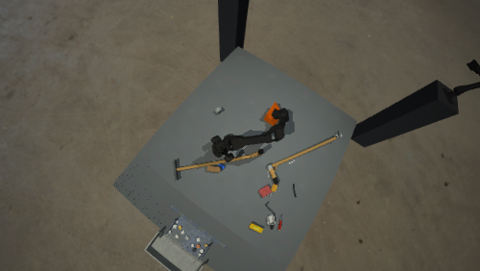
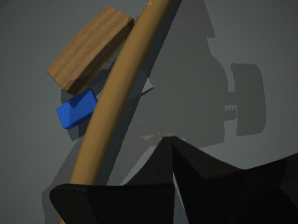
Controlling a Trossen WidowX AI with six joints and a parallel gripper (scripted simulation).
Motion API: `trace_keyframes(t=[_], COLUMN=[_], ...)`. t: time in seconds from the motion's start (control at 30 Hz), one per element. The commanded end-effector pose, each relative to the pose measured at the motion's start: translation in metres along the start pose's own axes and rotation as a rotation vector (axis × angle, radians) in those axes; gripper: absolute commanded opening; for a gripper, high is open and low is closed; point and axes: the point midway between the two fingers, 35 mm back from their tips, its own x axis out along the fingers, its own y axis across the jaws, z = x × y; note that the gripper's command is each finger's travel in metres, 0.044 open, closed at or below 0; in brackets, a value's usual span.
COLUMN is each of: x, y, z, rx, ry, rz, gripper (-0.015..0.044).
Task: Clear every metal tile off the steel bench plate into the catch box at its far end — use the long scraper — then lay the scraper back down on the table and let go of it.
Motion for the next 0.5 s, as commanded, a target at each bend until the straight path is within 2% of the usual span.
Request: trace_keyframes(t=[0.0, 0.47], x=[0.005, 0.021], y=[0.0, 0.002], z=[-0.004, -0.016], rx=[0.004, 0.005], ry=[0.0, 0.0], rz=[-0.005, -0.002], gripper=[0.0, 0.0])
